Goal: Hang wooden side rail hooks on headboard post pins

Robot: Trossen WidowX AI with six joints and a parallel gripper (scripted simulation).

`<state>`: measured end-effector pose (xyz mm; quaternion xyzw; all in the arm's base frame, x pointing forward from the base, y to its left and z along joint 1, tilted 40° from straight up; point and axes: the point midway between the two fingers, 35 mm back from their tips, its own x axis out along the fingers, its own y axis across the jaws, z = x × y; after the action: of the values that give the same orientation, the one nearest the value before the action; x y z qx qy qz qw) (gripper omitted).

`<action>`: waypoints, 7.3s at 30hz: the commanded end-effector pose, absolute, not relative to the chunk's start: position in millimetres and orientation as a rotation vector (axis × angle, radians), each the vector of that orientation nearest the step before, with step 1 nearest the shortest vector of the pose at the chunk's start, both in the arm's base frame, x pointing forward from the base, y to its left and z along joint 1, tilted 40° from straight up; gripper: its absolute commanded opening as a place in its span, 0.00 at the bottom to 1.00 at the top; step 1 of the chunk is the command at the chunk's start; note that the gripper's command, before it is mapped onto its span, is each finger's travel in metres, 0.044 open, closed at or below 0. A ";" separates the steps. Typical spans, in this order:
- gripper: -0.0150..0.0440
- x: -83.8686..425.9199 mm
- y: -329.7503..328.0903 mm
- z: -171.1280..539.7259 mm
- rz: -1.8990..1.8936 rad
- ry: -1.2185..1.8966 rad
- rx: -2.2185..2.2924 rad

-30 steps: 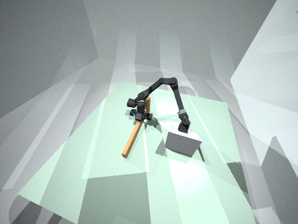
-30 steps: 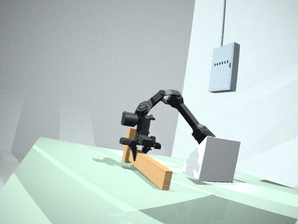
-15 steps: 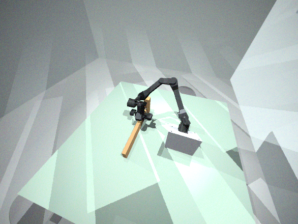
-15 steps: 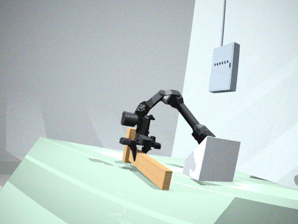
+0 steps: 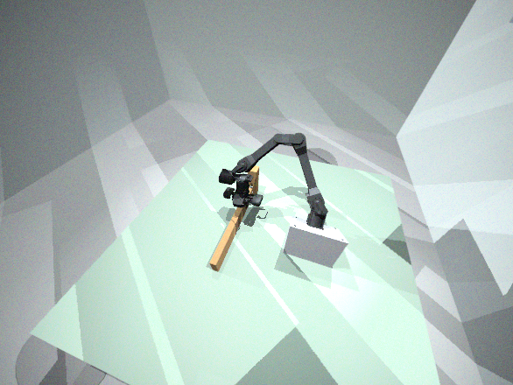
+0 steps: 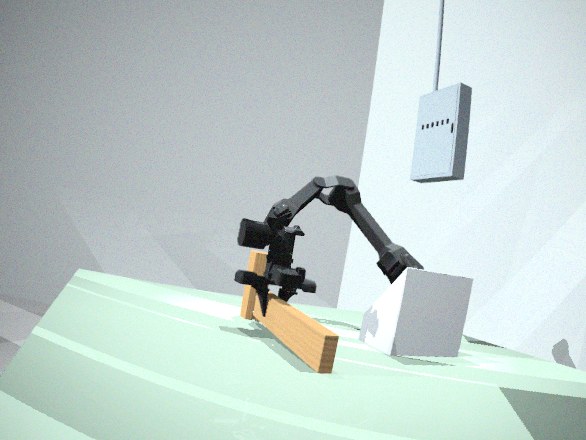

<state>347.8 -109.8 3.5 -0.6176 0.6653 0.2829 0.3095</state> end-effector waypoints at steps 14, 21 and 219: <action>0.25 349.9 -108.5 8.7 0.745 1.744 -1.645; 0.25 349.6 -109.3 9.0 0.745 1.744 -1.645; 0.25 348.2 -126.0 22.8 0.744 1.745 -1.645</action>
<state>346.5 -127.8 18.9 -0.6183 0.6647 0.2829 0.3096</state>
